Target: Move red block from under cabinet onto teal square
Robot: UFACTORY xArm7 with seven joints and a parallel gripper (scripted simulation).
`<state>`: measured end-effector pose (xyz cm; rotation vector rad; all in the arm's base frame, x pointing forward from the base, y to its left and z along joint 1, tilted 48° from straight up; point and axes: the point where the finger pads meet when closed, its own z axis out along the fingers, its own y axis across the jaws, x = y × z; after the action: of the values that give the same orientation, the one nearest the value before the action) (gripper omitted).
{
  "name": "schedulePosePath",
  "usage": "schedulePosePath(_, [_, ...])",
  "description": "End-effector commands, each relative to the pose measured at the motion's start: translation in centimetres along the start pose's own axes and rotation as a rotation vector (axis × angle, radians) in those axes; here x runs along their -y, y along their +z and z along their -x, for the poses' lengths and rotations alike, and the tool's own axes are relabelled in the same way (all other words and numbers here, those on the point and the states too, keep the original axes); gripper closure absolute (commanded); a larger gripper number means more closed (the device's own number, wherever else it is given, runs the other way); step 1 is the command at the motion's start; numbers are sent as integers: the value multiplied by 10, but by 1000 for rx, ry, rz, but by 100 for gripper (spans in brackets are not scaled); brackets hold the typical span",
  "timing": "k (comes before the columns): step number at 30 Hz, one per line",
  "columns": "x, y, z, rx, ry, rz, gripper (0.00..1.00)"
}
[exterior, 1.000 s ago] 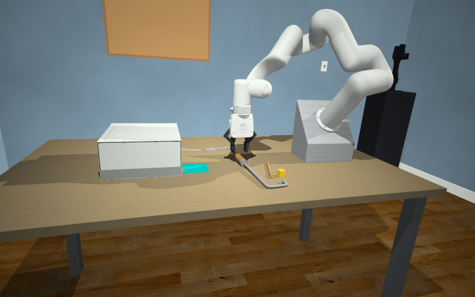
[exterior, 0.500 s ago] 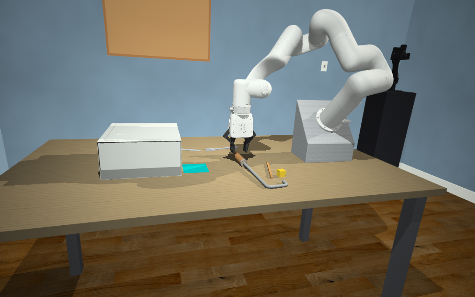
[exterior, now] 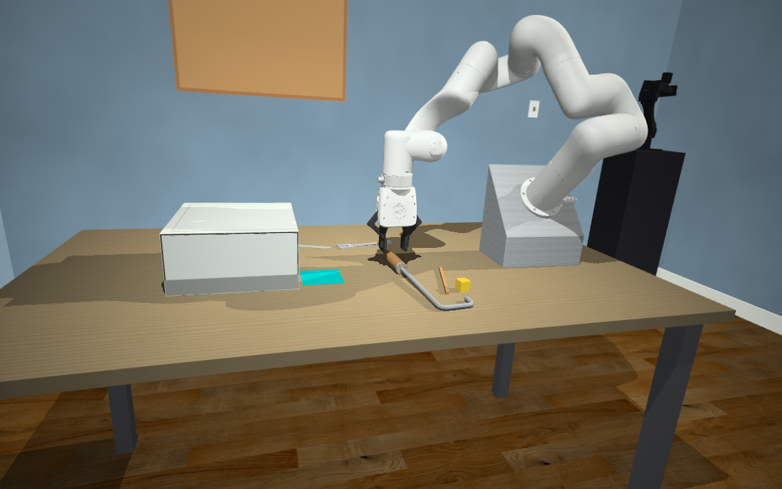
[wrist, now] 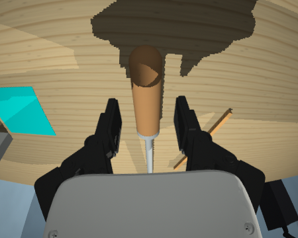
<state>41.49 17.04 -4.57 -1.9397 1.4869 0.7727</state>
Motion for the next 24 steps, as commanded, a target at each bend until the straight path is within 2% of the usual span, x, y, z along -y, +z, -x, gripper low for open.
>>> schedulePosePath(1, [1, -1, -1, -2, 0, -4, 43])
schedulePosePath(13, [1, 1, -1, -2, 0, -4, 43])
schedulePosePath(24, [1, 11, -1, -2, 0, -4, 43])
